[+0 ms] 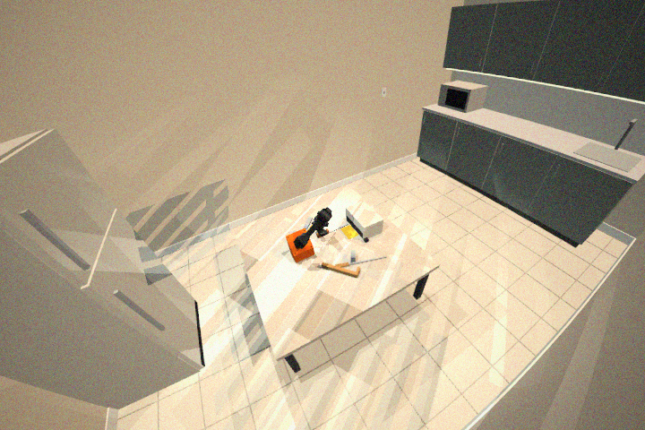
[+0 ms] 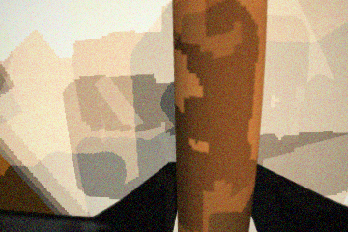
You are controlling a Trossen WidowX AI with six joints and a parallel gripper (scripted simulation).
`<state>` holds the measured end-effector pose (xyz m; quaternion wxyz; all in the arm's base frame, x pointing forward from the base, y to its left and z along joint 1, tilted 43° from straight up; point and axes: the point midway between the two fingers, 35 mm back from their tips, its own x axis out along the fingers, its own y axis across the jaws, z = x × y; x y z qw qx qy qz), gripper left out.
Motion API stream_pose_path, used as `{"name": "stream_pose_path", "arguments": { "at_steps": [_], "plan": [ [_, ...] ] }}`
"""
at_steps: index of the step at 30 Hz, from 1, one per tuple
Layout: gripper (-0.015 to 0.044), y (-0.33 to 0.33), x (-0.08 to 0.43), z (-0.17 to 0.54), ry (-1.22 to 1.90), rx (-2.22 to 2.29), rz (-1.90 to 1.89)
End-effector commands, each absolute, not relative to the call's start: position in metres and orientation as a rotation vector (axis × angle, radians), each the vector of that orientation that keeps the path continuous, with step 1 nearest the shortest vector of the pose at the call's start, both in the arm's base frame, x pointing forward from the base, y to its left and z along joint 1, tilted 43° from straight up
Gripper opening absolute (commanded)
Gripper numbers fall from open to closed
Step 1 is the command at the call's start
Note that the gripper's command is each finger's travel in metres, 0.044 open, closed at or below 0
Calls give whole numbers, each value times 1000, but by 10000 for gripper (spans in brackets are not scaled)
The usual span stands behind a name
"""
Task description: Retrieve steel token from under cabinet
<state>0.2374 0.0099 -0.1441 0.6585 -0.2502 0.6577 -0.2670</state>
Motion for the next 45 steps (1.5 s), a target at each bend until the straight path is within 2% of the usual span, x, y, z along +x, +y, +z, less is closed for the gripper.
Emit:
{"name": "stream_pose_path", "arguments": {
  "at_steps": [1,45],
  "plan": [
    [0,11,238,-144,1502,-596,-575],
    [0,12,237,-144,1618,-869,-308]
  ]
}}
